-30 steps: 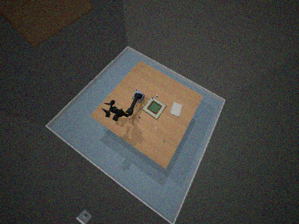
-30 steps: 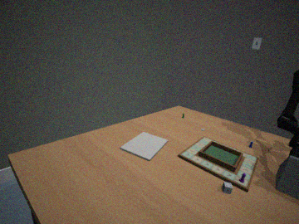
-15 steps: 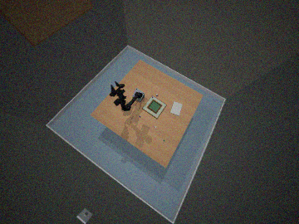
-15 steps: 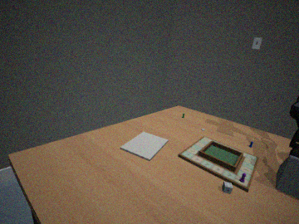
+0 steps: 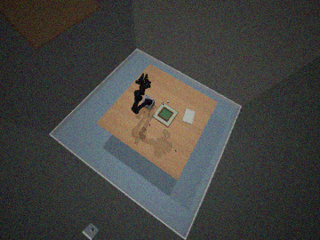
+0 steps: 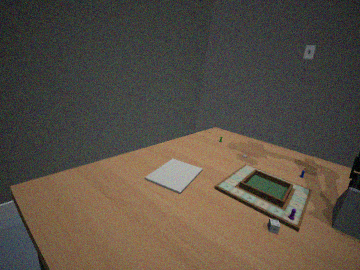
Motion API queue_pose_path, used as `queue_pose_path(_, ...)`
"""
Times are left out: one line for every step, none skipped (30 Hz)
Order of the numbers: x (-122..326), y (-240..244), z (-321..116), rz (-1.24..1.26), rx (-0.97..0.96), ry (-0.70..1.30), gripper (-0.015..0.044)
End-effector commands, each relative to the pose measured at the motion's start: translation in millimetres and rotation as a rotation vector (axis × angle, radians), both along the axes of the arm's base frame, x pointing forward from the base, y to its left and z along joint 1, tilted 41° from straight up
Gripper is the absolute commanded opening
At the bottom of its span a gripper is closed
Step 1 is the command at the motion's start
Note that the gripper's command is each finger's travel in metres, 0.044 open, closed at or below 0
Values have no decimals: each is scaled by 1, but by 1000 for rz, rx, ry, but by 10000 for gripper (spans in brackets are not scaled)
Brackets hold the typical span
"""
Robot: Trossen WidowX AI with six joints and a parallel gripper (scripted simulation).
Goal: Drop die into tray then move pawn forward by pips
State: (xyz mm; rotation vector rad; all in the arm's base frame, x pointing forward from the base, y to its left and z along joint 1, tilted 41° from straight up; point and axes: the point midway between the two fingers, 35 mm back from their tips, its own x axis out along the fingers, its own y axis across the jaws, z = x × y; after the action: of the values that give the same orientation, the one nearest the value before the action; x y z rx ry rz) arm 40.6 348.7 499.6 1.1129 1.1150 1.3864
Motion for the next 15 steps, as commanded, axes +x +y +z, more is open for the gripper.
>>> queue_pose_path(36, 36, -56, -101, -163, -9, 275)
queue_pose_path(44, 43, -69, -122, -201, -13, 275)
queue_pose_path(52, 49, -82, -142, -239, -18, 275)
queue_pose_path(60, 54, -96, -162, -279, -22, 275)
queue_pose_path(68, 59, -110, -182, -319, -27, 275)
queue_pose_path(76, 63, -125, -201, -360, -32, 275)
queue_pose_path(85, 67, -140, -220, -403, -37, 275)
queue_pose_path(93, 70, -155, -238, -445, -42, 275)
queue_pose_path(101, 73, -170, -255, -489, -47, 275)
queue_pose_path(108, 74, -185, -271, -532, -52, 275)
queue_pose_path(116, 75, -201, -286, -576, -57, 275)
queue_pose_path(124, 76, -217, -301, -623, -62, 275)
queue_pose_path(131, 76, -233, -315, -669, -67, 275)
queue_pose_path(139, 75, -248, -327, -716, -72, 275)
queue_pose_path(146, 73, -264, -339, -763, -78, 275)
